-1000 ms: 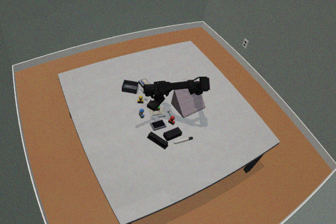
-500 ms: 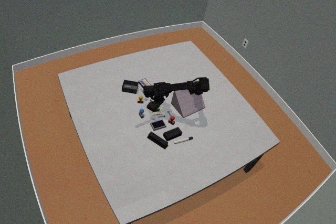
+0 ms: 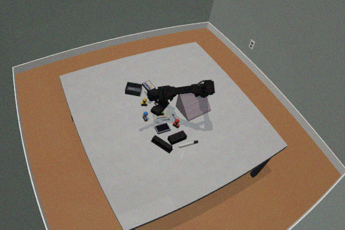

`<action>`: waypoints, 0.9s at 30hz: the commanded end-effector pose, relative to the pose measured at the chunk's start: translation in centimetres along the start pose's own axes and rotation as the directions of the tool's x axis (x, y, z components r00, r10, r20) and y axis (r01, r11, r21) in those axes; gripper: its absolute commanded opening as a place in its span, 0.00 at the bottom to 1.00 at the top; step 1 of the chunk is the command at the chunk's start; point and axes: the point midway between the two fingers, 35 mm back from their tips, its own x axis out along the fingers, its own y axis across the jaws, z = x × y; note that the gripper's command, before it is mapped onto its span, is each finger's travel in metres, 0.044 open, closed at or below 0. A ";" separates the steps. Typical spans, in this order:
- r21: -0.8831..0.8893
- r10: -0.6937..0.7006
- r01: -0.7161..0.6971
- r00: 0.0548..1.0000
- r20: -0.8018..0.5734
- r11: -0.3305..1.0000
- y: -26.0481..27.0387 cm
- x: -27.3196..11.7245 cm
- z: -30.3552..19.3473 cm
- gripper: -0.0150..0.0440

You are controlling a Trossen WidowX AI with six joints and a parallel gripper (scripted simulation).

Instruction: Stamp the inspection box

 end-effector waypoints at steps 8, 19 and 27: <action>0.010 0.002 -0.002 1.000 -0.006 1.000 -0.1 0.8 -0.1 0.25; 0.010 0.002 -0.002 1.000 -0.006 1.000 -0.1 1.0 -0.1 0.25; 0.010 0.002 -0.002 1.000 -0.006 1.000 -0.1 1.1 -0.1 0.25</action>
